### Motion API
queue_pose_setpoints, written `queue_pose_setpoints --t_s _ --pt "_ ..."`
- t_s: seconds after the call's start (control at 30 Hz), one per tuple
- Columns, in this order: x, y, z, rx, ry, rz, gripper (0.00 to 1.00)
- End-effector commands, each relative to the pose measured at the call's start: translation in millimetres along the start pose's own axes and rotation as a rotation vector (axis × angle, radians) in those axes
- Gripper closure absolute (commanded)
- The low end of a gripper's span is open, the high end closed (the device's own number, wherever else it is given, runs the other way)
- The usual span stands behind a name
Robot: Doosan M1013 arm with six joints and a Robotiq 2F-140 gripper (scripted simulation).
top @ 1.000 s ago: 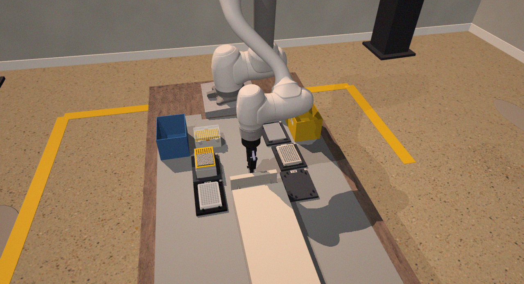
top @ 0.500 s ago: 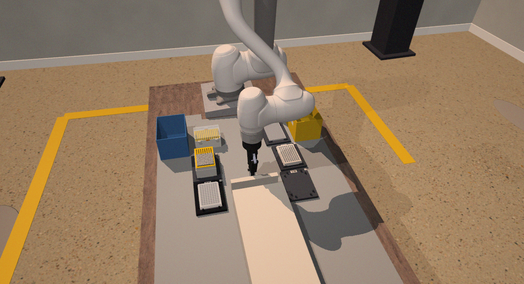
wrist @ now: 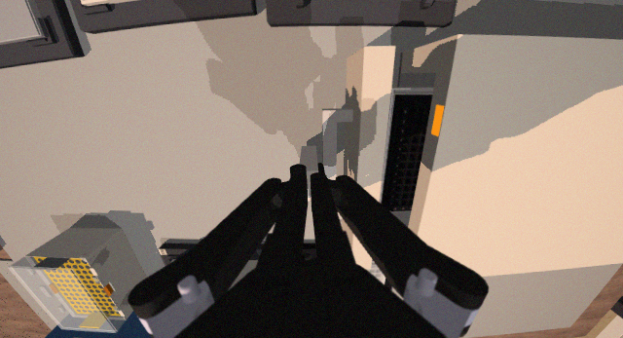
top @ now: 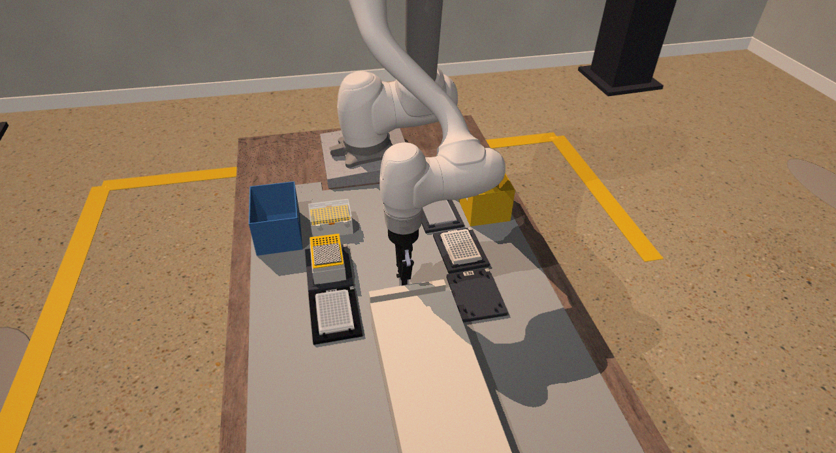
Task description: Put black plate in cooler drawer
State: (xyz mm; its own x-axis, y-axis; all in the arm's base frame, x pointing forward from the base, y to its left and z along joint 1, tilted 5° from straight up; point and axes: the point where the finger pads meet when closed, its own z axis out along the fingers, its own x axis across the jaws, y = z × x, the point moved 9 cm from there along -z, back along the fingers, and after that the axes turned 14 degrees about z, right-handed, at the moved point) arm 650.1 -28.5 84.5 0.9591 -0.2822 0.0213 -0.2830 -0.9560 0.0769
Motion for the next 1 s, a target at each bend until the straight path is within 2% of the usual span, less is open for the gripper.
queue_pose_setpoints --t_s 0.0,0.97 --pt "3 -1 -0.2 0.000 0.000 0.000 1.00" --pt "32 -8 -0.2 0.000 0.000 0.000 1.00"
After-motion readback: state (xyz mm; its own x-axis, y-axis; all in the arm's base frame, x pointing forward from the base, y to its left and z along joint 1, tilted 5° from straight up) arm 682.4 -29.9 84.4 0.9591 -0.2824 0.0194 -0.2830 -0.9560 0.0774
